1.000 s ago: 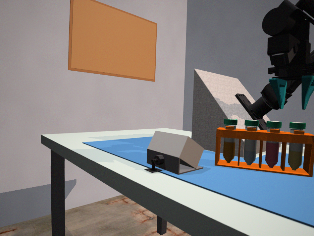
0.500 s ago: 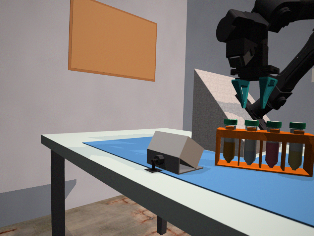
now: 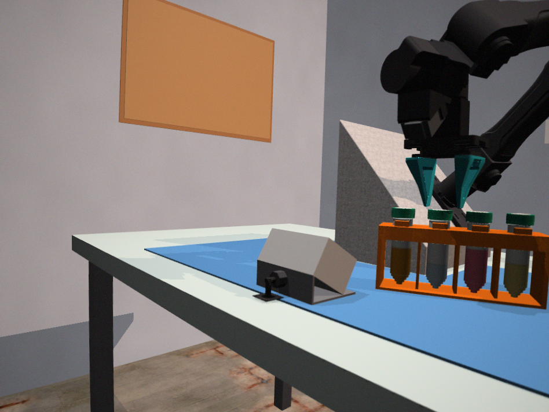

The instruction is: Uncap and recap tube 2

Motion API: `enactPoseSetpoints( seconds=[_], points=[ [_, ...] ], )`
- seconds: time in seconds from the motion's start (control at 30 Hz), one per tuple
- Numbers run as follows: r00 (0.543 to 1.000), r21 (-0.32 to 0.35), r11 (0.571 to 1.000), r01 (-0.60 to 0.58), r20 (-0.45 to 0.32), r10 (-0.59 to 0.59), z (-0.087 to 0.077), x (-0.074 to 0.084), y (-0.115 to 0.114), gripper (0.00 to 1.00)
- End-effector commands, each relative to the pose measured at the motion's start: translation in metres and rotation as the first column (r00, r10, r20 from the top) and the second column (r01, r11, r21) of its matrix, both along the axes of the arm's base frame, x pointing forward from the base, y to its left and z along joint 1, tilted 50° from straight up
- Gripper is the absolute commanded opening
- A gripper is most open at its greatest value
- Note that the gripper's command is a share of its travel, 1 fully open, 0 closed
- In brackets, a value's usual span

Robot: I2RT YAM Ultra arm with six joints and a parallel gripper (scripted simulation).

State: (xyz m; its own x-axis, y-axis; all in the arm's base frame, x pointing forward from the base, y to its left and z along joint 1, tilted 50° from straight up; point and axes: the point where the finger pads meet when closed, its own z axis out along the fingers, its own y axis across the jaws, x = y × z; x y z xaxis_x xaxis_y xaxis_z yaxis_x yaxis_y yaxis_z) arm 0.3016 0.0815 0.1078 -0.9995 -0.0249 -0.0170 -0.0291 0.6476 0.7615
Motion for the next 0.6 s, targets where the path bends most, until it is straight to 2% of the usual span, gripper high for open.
enactPoseSetpoints(
  seconds=[0.0, 0.57],
  points=[
    [0.999, -0.002, 1.0, 0.026, 0.03, -0.026, -0.0028, 0.0097, 0.001, 0.49],
    [0.999, -0.002, 1.0, 0.026, 0.03, -0.026, -0.0044, 0.0098, 0.0028, 0.49]
  ],
)
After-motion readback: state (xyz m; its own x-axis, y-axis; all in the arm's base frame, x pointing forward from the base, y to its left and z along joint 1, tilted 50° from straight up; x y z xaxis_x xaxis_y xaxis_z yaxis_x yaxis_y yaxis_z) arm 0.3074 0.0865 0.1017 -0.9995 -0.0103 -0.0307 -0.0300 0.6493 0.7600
